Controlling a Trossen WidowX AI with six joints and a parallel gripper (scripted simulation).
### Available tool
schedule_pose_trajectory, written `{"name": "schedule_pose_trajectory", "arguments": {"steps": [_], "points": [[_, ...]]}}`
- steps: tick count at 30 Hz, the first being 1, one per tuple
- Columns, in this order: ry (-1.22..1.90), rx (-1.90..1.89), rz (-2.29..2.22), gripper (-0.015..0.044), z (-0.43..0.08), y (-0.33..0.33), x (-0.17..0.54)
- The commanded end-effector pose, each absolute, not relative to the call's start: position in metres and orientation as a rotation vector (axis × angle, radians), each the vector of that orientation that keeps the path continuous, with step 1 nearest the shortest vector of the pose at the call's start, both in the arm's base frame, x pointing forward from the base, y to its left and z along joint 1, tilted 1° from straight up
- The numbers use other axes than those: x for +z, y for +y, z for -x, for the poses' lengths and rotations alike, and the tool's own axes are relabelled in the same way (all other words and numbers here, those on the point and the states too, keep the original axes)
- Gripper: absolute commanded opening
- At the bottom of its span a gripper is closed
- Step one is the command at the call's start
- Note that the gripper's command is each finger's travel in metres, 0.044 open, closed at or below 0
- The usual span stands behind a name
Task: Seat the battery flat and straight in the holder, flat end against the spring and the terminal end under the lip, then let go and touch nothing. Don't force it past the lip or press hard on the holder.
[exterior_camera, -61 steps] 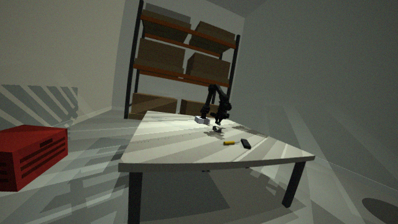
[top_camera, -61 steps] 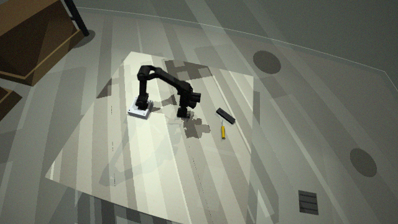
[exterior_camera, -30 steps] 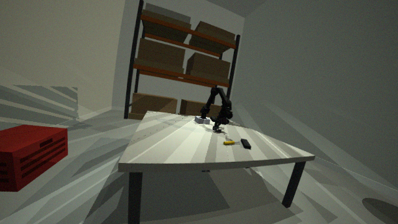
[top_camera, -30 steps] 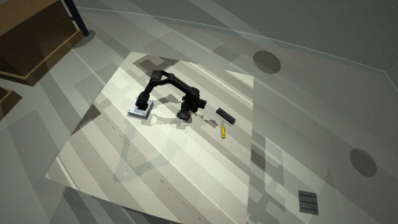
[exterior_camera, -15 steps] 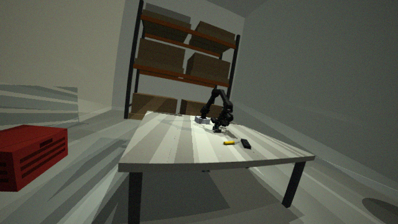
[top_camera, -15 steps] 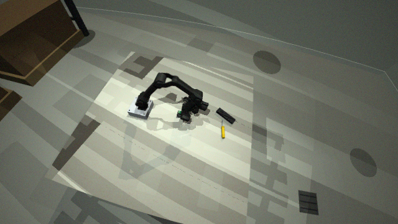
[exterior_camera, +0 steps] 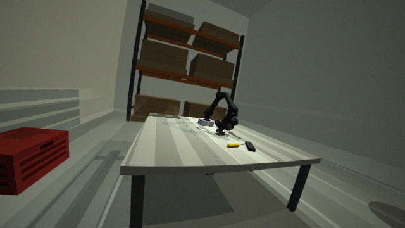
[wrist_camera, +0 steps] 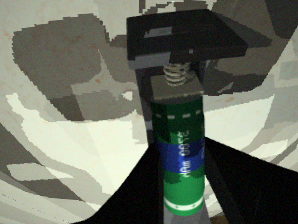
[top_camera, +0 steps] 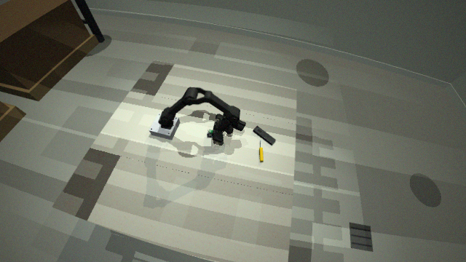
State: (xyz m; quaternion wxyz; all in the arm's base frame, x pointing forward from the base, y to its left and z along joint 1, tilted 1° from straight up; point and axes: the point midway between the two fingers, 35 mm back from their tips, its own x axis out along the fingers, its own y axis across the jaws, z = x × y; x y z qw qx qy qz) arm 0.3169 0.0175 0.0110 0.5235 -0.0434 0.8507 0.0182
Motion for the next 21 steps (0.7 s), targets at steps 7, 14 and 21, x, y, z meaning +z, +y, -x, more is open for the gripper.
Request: {"name": "schedule_pose_trajectory", "arguments": {"steps": [7,14,21], "points": [[2.043,0.043,0.106,0.0084,-0.323,0.018,0.009],[2.044,0.043,0.105,0.0084,-0.327,0.018,0.009],[2.046,0.043,0.104,0.0084,-0.331,0.018,0.009]]}}
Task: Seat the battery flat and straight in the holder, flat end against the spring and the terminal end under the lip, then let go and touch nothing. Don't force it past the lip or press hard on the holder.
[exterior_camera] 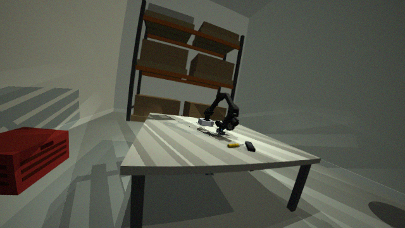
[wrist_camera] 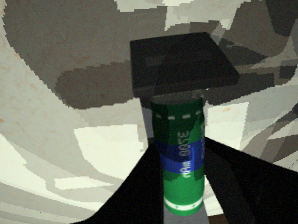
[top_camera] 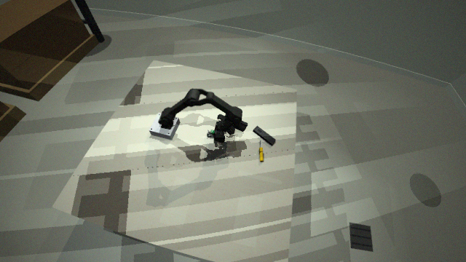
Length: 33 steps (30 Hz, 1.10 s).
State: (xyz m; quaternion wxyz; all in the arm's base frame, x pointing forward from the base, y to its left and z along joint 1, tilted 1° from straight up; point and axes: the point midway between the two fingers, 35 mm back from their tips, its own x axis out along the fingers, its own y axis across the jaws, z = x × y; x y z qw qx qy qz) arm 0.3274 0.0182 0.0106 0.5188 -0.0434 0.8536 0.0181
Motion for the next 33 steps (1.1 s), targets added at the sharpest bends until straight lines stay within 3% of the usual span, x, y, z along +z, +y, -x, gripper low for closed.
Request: {"name": "schedule_pose_trajectory", "arguments": {"steps": [1,33], "points": [[2.046,0.043,0.104,0.0084,-0.3315,0.0183,0.0086],[1.944,0.047,0.098,0.0084,-0.3335,0.0184,0.0049]]}}
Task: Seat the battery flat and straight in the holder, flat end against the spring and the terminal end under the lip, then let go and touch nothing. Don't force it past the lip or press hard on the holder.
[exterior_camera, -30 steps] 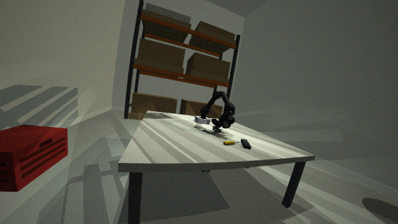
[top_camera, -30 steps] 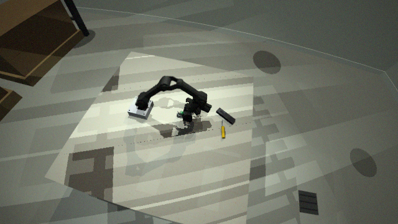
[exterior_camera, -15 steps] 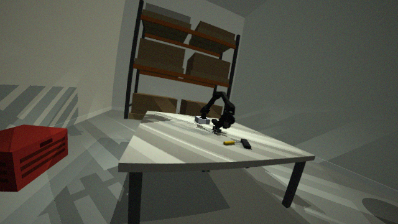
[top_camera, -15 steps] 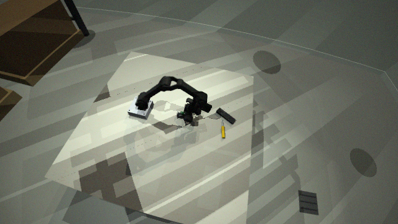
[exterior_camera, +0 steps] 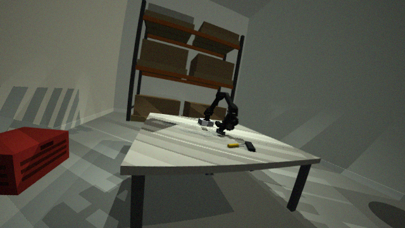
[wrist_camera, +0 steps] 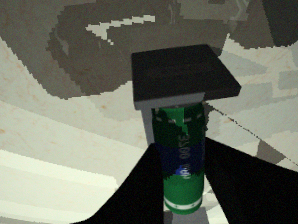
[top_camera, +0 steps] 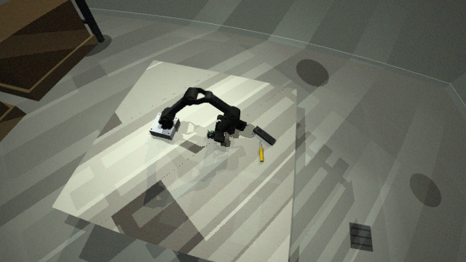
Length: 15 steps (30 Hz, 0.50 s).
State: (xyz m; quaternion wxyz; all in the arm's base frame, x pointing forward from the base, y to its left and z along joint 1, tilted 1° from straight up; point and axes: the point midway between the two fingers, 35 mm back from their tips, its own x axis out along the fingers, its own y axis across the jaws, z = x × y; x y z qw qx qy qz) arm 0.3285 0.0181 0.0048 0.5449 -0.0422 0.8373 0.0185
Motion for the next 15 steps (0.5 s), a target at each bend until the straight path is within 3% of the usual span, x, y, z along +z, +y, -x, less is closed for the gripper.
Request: {"name": "schedule_pose_trajectory", "arguments": {"steps": [1,15], "points": [[1.940,0.047,0.098,0.0084,-0.3334,0.0184,0.0047],[1.875,0.049,0.094,0.0084,-0.3318,0.0182,0.0026]]}}
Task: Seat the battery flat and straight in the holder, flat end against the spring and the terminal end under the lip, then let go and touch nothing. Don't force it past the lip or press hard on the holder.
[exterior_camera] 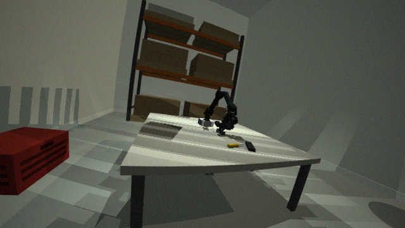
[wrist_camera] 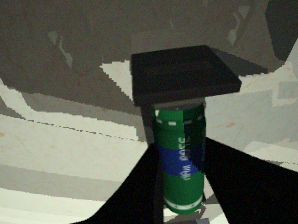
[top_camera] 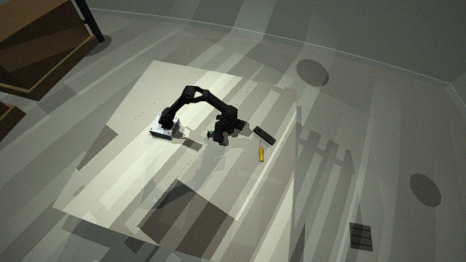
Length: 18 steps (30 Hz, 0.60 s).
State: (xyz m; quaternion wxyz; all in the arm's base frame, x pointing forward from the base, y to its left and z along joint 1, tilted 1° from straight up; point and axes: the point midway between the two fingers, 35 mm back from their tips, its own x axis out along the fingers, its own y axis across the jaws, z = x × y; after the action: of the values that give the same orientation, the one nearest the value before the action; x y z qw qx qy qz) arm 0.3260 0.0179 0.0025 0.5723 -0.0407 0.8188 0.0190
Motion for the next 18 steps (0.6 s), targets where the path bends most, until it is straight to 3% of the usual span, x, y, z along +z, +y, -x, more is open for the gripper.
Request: {"name": "schedule_pose_trajectory", "arguments": {"steps": [1,18], "points": [[1.871,0.049,0.094,0.0084,-0.3317,0.0182,0.0024],[1.794,0.051,0.091,0.0084,-0.3293,0.0180,0.0001]]}}
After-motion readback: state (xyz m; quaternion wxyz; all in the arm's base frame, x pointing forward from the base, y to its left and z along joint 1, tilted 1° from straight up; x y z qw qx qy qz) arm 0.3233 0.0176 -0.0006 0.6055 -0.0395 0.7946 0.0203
